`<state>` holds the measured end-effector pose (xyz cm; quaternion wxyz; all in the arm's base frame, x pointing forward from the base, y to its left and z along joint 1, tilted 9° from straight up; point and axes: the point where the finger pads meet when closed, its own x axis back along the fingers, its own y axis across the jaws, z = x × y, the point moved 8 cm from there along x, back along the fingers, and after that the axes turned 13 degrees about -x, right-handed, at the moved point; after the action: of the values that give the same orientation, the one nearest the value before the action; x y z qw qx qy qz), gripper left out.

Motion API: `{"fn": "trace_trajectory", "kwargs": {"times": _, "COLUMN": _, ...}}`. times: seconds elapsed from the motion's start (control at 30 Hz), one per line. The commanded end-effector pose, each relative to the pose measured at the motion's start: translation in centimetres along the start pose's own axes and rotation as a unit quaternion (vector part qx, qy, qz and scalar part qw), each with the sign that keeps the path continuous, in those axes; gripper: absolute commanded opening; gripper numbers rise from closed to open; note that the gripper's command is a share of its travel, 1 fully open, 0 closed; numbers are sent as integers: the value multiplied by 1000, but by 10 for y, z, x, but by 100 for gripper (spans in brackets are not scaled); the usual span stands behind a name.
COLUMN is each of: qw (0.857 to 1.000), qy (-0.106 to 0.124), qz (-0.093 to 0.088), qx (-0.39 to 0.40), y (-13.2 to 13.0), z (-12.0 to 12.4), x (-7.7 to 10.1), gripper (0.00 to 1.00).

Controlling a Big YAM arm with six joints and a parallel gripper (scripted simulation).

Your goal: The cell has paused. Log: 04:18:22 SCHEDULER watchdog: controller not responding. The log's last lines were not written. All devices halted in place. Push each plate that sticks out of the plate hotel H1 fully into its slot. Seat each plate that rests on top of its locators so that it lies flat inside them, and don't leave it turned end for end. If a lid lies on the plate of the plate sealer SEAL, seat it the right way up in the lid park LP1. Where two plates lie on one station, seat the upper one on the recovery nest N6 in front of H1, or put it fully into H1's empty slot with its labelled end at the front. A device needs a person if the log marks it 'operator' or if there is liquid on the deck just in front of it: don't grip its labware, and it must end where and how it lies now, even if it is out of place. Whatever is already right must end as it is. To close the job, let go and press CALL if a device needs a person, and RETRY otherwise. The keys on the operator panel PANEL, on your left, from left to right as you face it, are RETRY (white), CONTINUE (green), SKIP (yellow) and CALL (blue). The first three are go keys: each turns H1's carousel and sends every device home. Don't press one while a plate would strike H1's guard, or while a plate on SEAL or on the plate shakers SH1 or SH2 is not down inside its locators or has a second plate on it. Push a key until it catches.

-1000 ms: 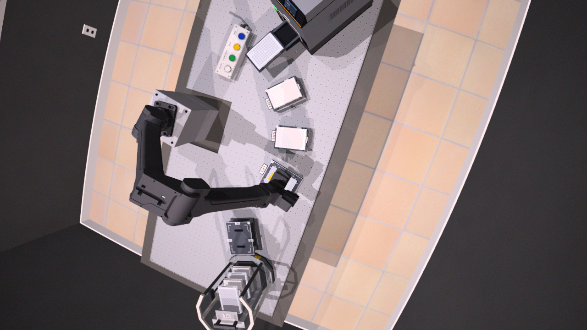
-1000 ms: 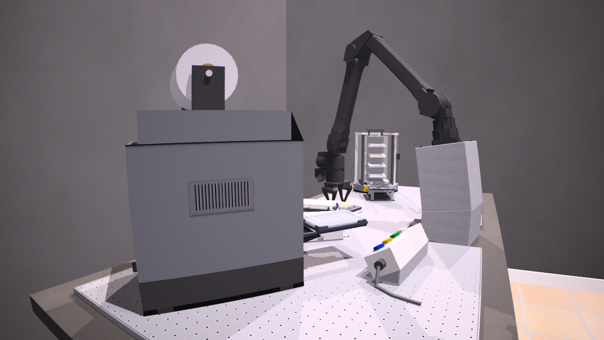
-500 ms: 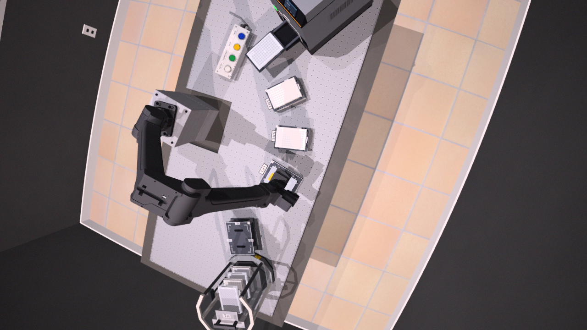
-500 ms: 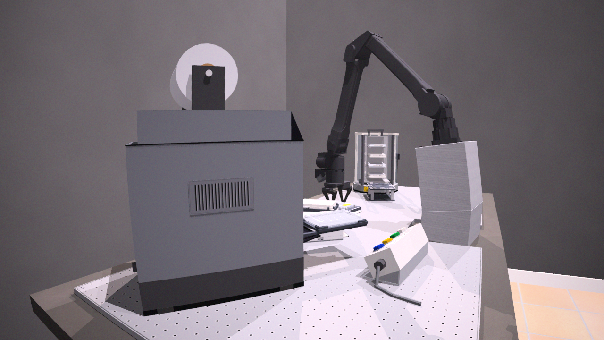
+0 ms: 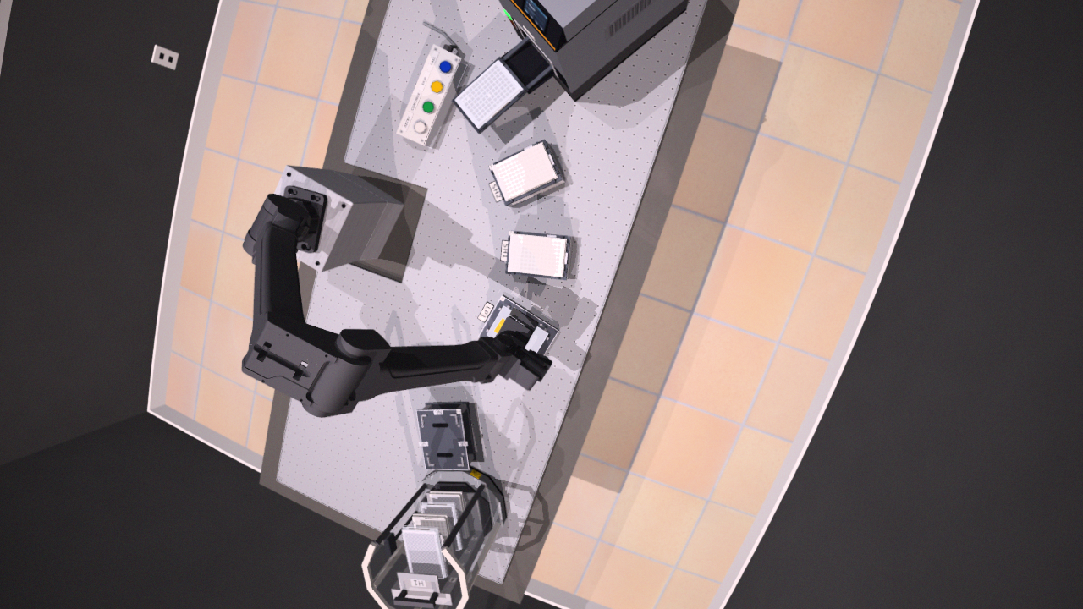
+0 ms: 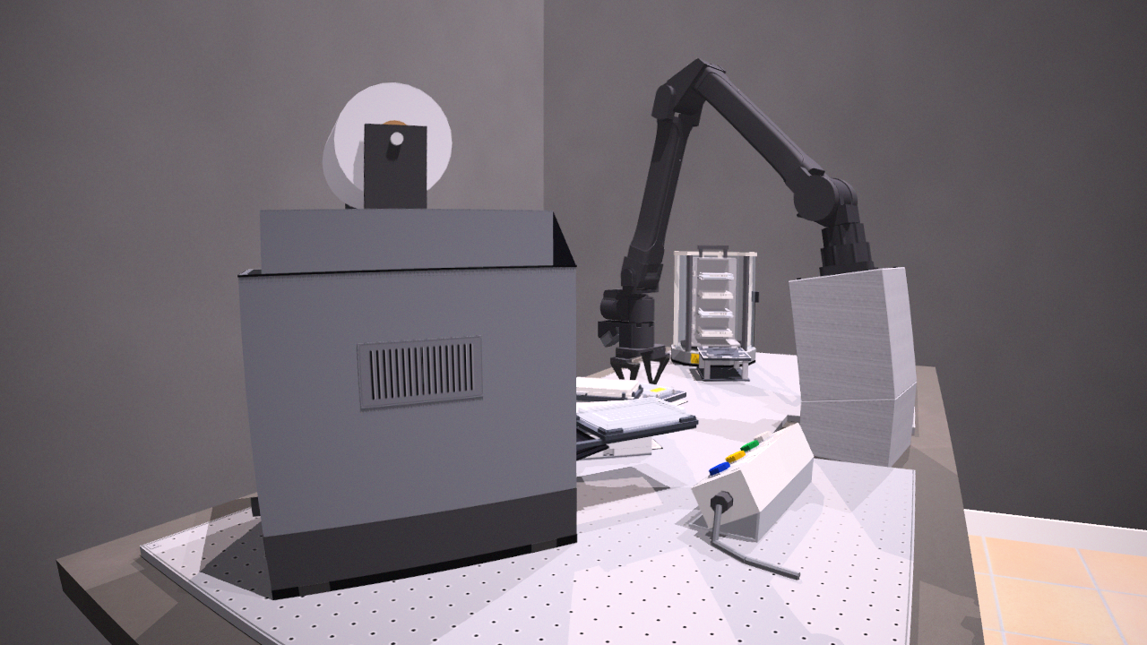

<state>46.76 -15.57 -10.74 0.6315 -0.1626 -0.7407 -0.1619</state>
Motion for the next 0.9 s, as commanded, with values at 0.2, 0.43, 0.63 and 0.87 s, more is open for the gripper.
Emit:
{"fn": "trace_trajectory", "kwargs": {"times": 0.2, "qw": 1000, "qy": -22, "qz": -5, "qx": 1, "y": 9, "z": -18, "x": 5, "gripper": 100}}
{"fn": "trace_trajectory", "kwargs": {"times": 0.43, "qw": 1000, "qy": -22, "qz": -5, "qx": 1, "y": 9, "z": -18, "x": 5, "gripper": 100}}
{"fn": "trace_trajectory", "kwargs": {"times": 0.63, "qw": 1000, "qy": -22, "qz": -5, "qx": 1, "y": 9, "z": -18, "x": 5, "gripper": 100}}
{"fn": "trace_trajectory", "kwargs": {"times": 0.87, "qw": 1000, "qy": -11, "qz": -3, "qx": 1, "y": 7, "z": -7, "x": 26, "gripper": 100}}
